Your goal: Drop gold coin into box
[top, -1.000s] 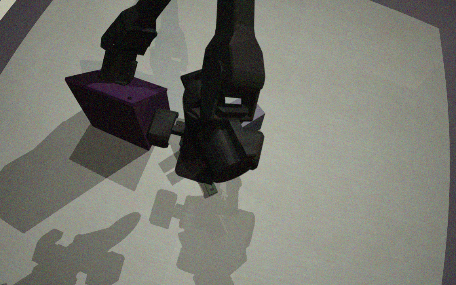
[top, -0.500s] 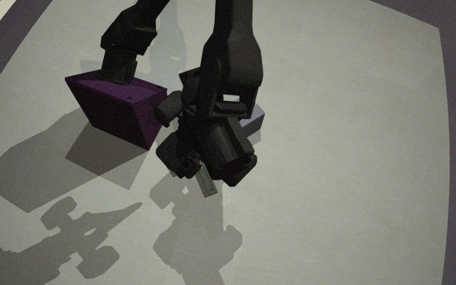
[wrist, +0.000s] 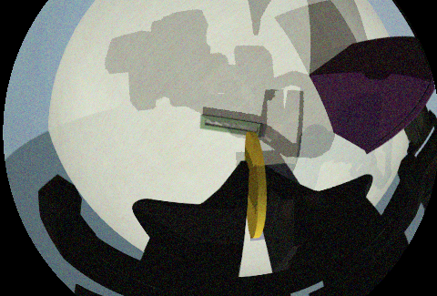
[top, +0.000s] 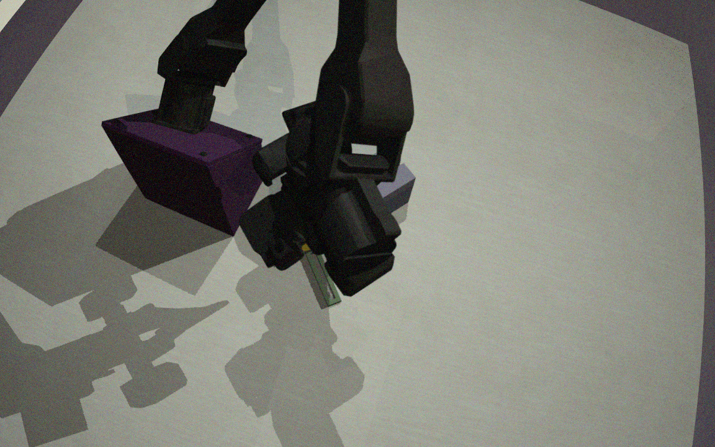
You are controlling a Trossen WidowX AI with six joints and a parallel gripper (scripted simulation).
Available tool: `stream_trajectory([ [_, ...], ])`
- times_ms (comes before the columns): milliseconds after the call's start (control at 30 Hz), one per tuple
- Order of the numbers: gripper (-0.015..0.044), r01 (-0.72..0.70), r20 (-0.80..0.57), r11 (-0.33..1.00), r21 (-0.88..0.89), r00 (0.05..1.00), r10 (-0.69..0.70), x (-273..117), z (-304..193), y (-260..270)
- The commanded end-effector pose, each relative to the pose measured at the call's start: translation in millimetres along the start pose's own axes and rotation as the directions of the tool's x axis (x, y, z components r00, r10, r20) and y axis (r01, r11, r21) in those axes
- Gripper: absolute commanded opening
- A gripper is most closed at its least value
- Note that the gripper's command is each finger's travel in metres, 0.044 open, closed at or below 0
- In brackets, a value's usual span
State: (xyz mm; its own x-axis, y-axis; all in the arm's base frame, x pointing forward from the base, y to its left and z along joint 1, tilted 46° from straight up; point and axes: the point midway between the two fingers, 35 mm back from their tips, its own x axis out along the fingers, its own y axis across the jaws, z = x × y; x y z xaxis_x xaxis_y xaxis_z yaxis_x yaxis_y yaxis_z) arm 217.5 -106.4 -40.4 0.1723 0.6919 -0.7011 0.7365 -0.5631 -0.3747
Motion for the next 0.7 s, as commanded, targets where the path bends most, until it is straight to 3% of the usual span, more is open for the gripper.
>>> stream_trajectory([
  [0, 0.0000, 0.001, 0.002, 1.000, 0.005, 1.000, -0.001, 0, -10, -3],
  [667, 0.0000, -0.003, 0.005, 1.000, 0.007, 1.000, 0.003, -2, -58, -17],
])
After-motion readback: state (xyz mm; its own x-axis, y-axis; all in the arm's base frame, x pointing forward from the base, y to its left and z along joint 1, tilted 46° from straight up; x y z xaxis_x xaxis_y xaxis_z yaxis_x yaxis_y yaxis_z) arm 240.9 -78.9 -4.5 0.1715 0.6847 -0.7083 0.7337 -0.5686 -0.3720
